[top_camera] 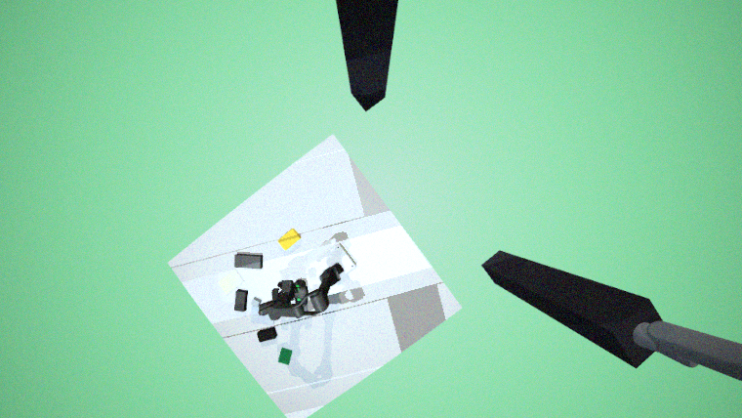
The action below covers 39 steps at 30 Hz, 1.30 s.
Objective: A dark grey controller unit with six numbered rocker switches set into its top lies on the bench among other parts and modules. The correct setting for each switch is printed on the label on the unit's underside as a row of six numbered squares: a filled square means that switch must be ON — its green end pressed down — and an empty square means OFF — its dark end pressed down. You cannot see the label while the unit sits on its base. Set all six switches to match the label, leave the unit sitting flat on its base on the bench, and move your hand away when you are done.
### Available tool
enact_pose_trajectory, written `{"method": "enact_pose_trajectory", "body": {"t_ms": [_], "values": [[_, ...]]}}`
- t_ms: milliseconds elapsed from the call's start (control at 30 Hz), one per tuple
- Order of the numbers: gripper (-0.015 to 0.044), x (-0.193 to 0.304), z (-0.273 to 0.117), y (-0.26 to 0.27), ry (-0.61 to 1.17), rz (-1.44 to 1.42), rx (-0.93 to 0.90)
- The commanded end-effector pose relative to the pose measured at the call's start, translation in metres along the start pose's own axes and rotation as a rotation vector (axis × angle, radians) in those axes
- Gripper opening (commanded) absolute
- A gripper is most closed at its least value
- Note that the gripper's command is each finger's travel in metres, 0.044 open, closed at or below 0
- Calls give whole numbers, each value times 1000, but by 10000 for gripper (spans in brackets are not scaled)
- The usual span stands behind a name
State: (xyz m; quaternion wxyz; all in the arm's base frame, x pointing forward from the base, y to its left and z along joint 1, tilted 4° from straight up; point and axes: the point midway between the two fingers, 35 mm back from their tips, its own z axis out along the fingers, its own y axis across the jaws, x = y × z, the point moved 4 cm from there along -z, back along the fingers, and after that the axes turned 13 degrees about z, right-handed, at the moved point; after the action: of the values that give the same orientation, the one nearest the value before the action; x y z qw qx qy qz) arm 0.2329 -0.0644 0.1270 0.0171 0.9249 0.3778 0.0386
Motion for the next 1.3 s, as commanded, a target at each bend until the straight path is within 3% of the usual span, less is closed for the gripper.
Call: {"method": "enact_pose_trajectory", "body": {"t_ms": [0, 333, 1267], "values": [[0, 1, -20, 1, 7, 0, -15], [0, 14, -19, -24, 9, 0, -12], [0, 16, 18, -23, 9, 0, -12]]}}
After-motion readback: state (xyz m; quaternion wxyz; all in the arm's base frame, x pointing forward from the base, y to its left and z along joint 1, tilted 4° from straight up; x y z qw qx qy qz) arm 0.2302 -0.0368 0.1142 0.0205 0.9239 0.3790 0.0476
